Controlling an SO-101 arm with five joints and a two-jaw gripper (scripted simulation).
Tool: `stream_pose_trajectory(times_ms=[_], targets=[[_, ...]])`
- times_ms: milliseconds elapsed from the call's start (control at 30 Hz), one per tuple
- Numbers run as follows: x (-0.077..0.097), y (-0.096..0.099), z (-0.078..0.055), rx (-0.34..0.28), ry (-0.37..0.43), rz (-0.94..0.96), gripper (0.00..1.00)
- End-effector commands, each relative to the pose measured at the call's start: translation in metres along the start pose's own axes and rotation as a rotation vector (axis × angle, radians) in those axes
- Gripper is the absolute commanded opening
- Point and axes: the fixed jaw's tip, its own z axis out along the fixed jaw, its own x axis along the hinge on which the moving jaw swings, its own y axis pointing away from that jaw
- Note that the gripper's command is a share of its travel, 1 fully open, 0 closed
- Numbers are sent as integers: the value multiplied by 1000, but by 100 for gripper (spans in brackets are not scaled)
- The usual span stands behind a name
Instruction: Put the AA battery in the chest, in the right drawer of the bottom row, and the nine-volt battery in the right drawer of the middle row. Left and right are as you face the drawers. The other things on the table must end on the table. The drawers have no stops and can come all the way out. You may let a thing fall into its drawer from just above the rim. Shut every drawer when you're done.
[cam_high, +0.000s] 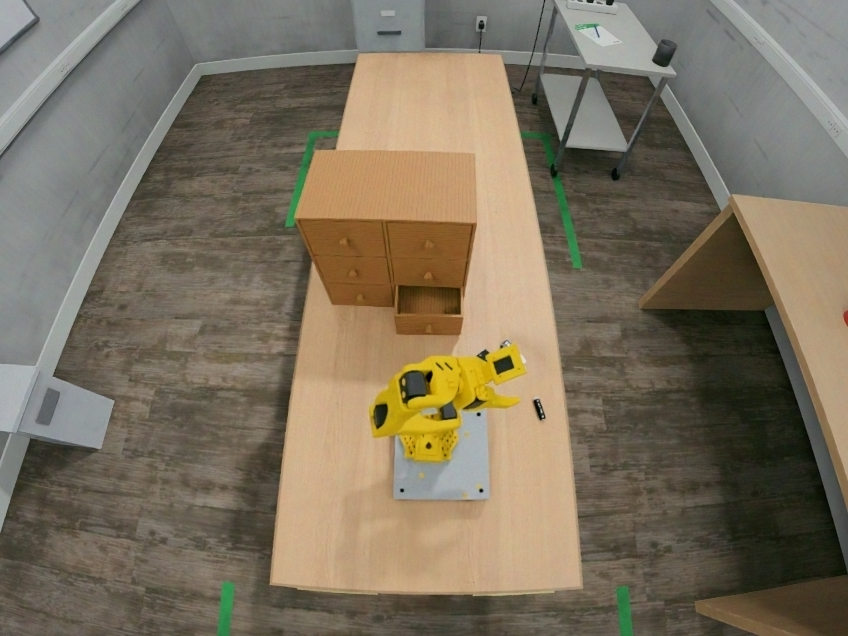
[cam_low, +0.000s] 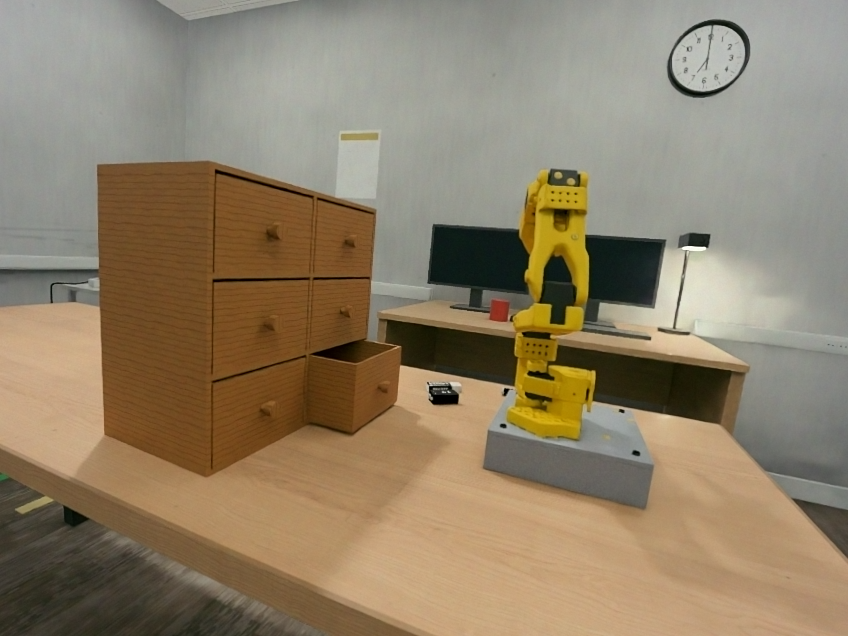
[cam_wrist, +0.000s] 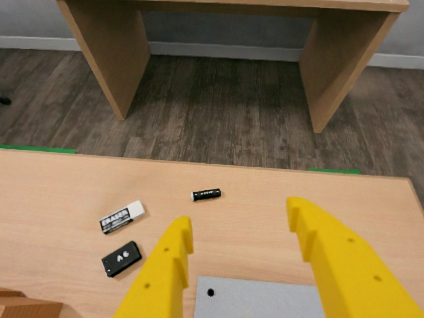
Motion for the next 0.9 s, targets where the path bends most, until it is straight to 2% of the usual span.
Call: stream_pose_trajectory(times_ms=[0,67,300,567,633,867], targets=[[-2,-1,-1,8,-4,8,21],[-2,-1,-1,8,-4,8,21],[-5,-2,25,-13,141,-205,21],[-2,-3,58,-74,302,-445,21],[-2,-3,58,-74,302,-445,21],[8,-3,88,-160,433,-650,21]])
